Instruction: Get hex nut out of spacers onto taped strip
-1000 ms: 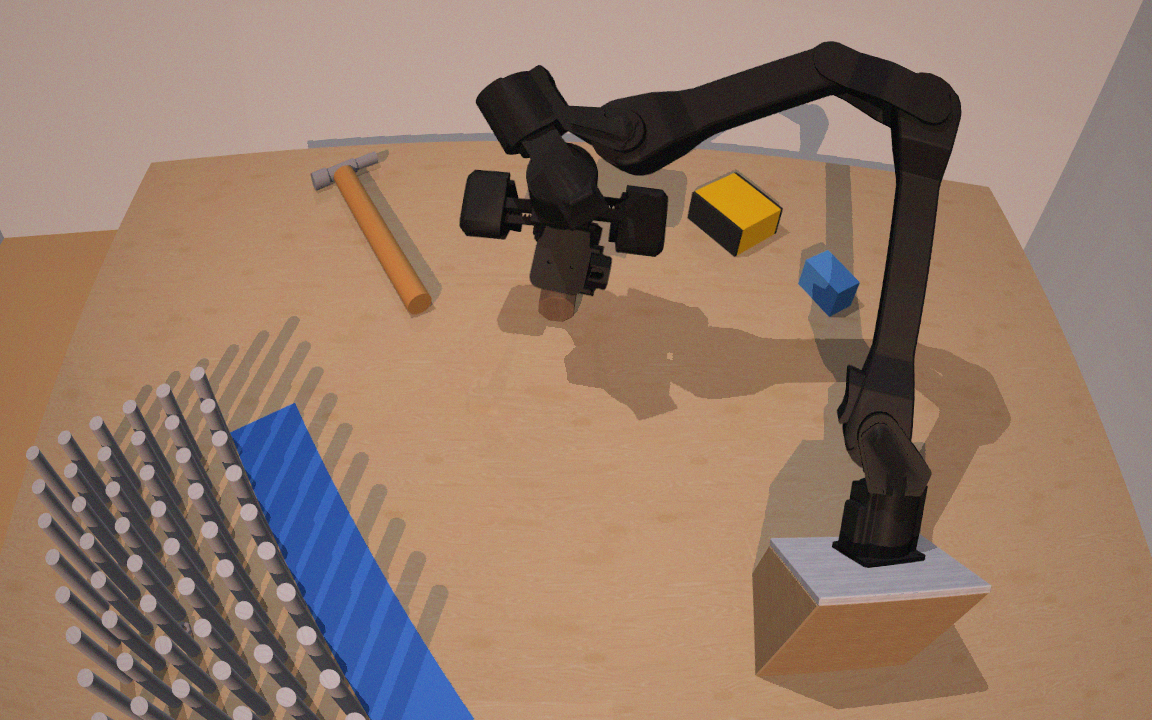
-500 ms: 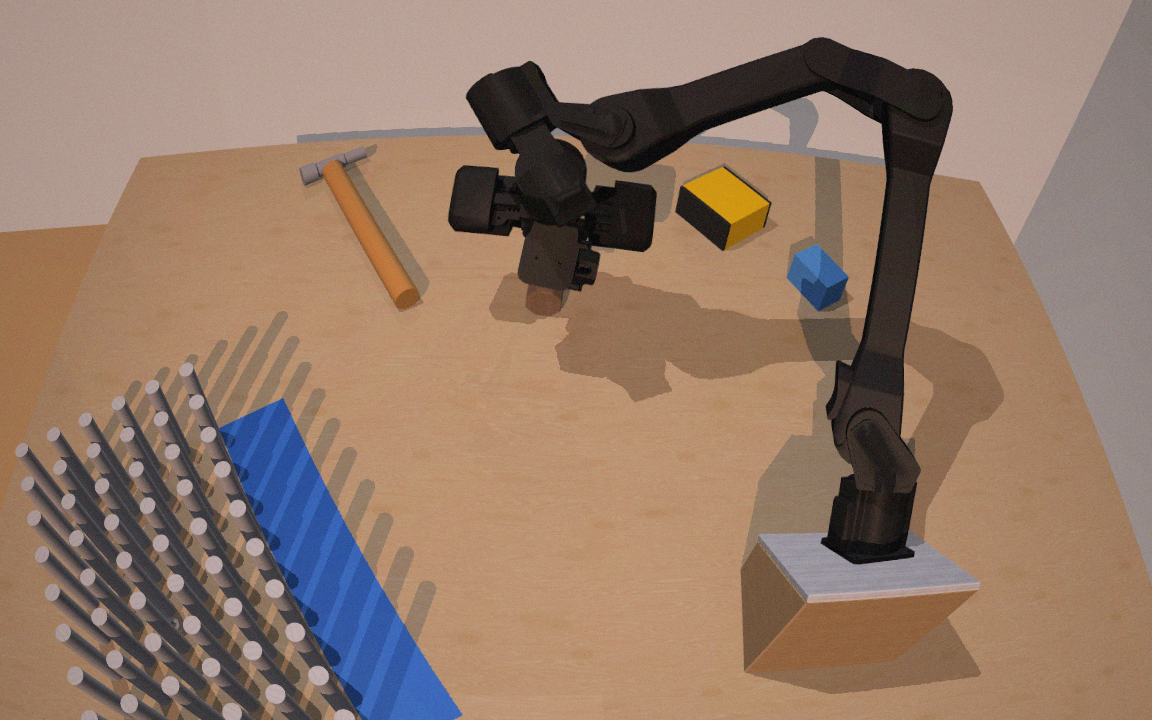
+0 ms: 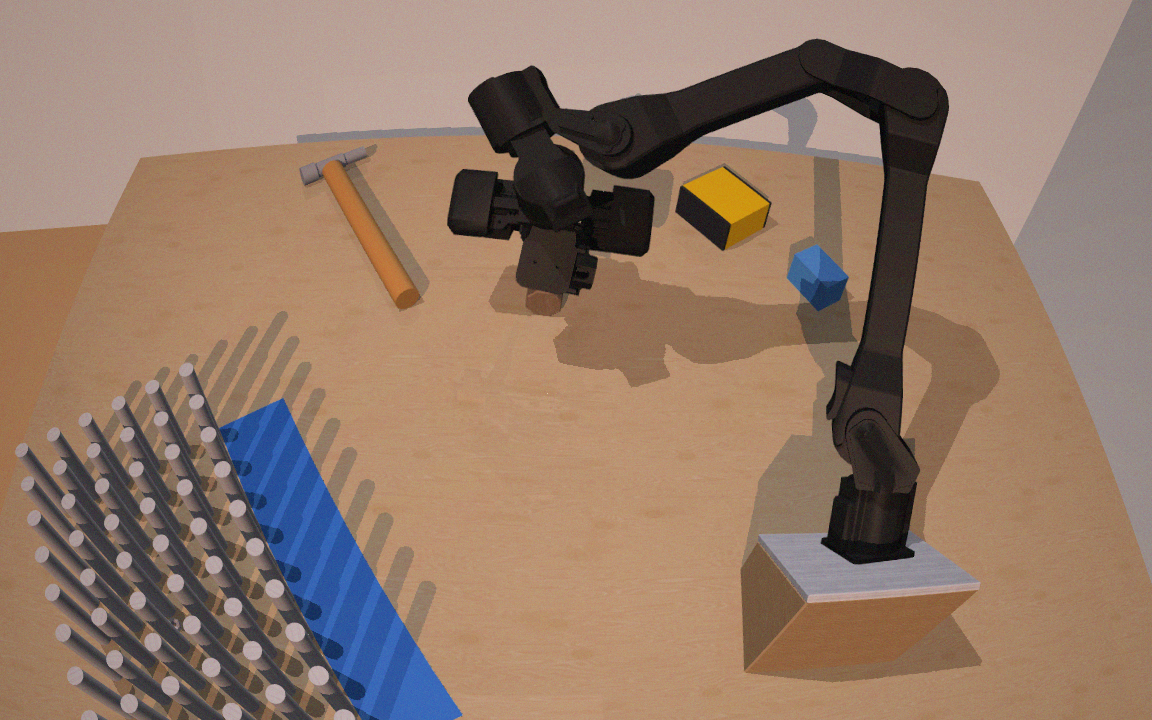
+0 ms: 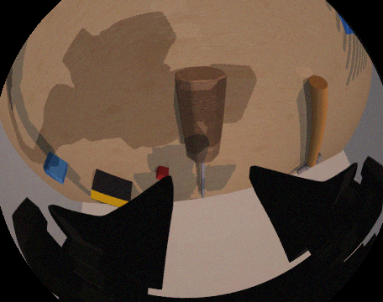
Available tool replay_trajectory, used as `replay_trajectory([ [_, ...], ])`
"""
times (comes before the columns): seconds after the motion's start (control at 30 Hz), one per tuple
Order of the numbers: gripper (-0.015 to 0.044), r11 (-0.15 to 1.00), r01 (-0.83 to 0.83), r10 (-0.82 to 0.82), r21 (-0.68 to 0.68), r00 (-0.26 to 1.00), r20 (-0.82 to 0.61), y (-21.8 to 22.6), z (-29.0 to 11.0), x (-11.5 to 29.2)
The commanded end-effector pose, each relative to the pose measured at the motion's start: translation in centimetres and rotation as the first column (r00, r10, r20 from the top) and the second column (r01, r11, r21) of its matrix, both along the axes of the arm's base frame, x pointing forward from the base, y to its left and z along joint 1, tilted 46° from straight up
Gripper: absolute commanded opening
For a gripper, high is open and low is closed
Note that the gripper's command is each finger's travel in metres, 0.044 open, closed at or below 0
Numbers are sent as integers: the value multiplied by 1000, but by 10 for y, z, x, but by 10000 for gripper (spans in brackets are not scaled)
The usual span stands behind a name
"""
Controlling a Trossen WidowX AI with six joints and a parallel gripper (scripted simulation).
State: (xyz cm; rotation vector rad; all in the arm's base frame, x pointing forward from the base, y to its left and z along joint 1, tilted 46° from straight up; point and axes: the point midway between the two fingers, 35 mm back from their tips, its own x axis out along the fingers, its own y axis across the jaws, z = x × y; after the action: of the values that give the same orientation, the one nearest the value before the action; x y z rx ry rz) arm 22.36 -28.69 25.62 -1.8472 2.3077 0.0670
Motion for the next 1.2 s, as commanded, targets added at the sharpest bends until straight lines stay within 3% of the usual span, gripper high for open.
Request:
replay_trajectory([
  [0.0, 280, 1000, -6, 6, 8, 1000, -8, -5, -7, 1],
  [1.17, 280, 1000, -7, 7, 1, 1000, -11, -43, -45, -7],
])
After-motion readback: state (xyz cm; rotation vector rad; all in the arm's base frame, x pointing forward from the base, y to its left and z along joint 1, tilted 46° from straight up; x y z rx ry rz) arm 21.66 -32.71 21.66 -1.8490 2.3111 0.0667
